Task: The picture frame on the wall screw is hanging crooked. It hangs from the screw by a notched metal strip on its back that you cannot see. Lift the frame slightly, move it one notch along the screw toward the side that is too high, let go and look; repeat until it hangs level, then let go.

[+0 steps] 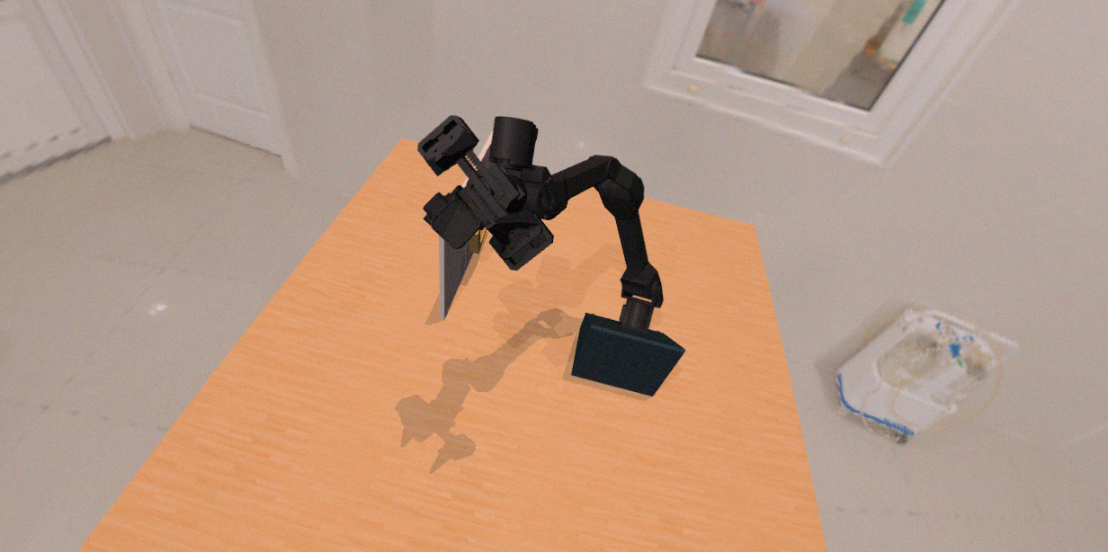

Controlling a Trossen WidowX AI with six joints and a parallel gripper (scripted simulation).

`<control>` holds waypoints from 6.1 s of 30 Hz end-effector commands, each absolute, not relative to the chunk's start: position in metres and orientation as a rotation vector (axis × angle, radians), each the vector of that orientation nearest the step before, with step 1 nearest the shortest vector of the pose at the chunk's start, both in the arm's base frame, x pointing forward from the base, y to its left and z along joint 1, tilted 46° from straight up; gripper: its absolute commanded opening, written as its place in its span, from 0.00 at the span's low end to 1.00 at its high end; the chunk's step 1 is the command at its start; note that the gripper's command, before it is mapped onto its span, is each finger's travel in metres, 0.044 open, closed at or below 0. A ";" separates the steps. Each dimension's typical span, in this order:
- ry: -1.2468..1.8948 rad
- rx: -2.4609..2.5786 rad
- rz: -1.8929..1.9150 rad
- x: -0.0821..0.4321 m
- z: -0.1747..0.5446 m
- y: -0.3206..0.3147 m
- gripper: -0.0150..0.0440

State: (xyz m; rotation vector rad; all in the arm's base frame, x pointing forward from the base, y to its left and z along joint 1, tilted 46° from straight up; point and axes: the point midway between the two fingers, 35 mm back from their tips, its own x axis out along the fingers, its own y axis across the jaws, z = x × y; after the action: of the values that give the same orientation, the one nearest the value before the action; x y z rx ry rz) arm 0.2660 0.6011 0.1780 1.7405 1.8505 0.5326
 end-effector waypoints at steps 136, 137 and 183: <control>0.025 0.378 0.096 0.208 0.224 0.007 0.69; 0.025 0.378 0.096 0.208 0.224 0.007 0.69; 0.020 0.376 0.097 0.292 0.203 -0.017 0.69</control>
State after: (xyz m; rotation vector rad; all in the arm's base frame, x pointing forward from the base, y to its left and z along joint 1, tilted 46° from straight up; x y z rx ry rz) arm 0.2821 -0.0168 0.1989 0.3803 0.0223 0.1002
